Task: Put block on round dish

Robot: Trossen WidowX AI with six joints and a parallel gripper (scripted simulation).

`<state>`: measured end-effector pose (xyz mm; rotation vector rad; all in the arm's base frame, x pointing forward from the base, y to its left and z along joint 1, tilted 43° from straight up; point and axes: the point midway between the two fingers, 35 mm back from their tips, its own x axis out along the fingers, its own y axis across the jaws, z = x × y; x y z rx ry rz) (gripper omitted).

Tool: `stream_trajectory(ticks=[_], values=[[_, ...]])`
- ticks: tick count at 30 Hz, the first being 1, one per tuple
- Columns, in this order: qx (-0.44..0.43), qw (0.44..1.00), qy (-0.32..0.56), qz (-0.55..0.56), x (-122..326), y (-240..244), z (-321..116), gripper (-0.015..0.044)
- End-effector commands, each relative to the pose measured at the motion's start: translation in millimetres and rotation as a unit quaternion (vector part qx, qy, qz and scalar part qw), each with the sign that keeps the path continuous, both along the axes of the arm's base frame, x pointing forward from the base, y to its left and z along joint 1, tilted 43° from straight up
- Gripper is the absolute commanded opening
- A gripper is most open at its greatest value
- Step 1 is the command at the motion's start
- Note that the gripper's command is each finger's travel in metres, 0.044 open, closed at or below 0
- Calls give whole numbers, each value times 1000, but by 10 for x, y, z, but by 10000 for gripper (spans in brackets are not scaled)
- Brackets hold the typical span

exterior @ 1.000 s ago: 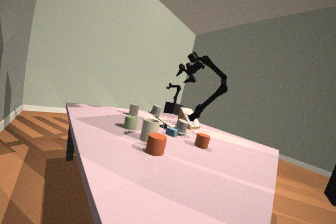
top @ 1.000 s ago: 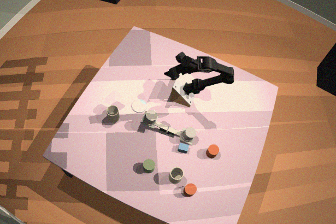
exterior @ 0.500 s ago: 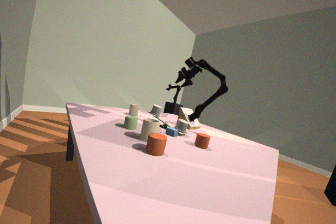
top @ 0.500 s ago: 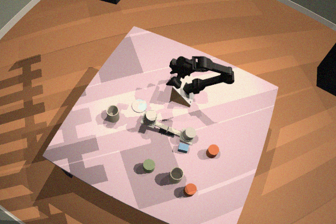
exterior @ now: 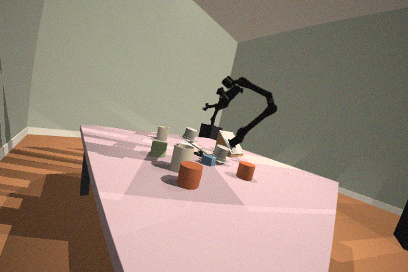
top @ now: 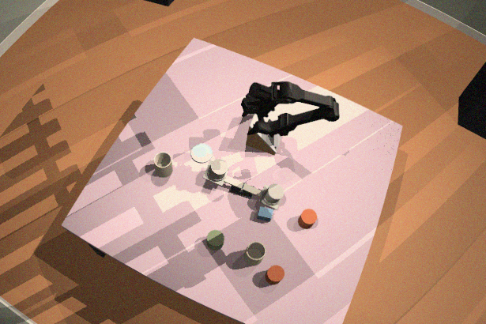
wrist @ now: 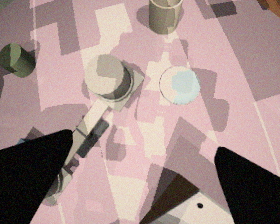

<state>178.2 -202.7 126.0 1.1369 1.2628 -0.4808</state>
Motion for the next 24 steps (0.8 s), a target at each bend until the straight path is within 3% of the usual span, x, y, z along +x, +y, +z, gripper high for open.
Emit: stream_trajectory(ticks=[1,24], values=[[13,998,-39,48,10,117,-62,440],[-15,905,-330,270,119,669,-161,440]])
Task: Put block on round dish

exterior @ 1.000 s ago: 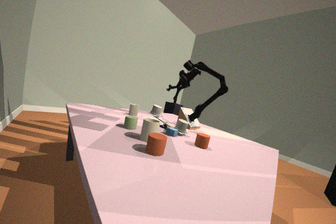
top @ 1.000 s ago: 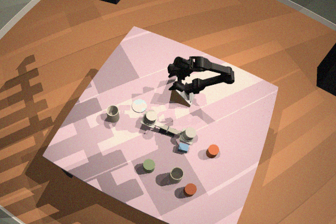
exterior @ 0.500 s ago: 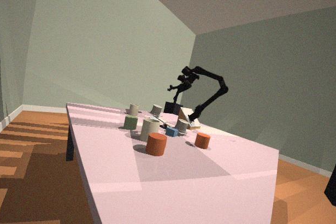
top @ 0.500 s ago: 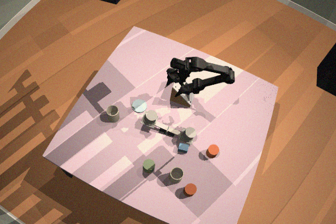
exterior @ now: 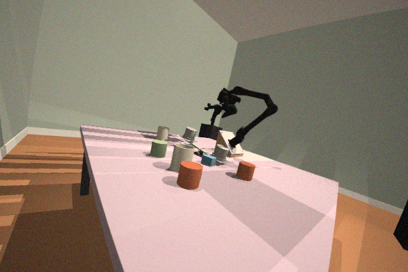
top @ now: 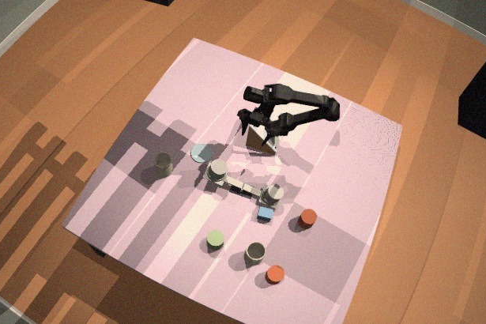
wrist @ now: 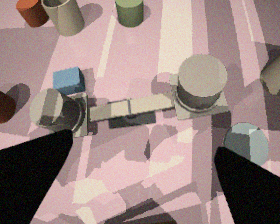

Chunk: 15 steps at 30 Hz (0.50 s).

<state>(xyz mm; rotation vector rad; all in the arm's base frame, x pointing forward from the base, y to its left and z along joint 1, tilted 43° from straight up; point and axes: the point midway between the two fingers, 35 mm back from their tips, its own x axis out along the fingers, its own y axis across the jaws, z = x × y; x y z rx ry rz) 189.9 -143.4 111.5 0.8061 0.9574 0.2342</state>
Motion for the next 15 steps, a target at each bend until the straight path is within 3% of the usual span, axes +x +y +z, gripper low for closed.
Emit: stream_trajectory(ticks=[1,6,15], values=[[-7,998,-55,24,6,96,-14,440],[-24,992,-119,45,21,175,-5,440],[-1,995,-89,44,73,232,-14,440]])
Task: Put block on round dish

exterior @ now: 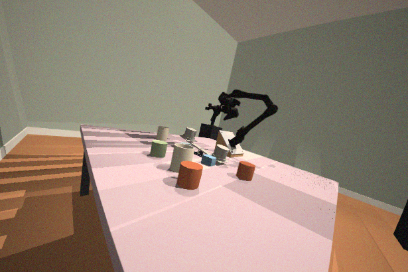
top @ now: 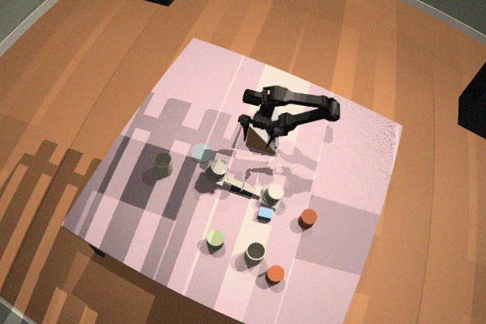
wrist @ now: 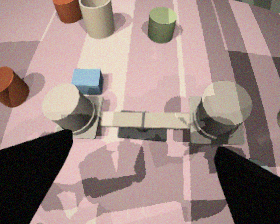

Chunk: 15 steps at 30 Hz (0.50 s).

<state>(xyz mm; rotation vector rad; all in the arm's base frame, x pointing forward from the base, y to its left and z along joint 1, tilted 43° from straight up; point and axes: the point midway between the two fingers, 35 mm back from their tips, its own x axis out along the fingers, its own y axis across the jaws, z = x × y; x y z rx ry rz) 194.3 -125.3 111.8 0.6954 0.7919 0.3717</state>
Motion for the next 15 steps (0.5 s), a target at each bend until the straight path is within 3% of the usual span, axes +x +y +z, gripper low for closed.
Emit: stream_trajectory(ticks=[1,15], values=[[22,999,33,2,50,74,-21,440],[139,963,230,-34,394,405,15,440]])
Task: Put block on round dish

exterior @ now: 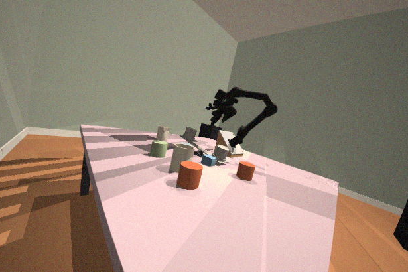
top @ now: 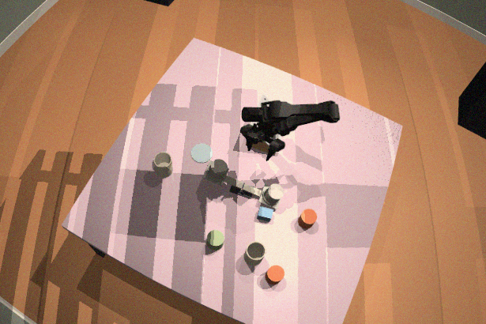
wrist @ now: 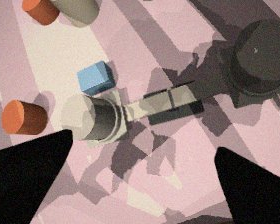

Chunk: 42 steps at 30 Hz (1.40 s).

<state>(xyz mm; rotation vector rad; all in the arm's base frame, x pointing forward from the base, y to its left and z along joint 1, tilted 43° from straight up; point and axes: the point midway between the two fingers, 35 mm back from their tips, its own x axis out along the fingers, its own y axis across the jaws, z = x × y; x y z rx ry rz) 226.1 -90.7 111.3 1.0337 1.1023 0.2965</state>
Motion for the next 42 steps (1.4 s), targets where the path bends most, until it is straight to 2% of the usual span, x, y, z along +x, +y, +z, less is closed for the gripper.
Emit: stream_trajectory(ticks=[1,16,31,36,42], values=[[24,998,56,-12,101,86,25,440],[90,951,283,-80,437,583,100,440],[94,848,488,-184,667,1248,185,440],[86,809,537,-221,702,1465,211,440],[86,808,539,-223,703,1474,212,440]])
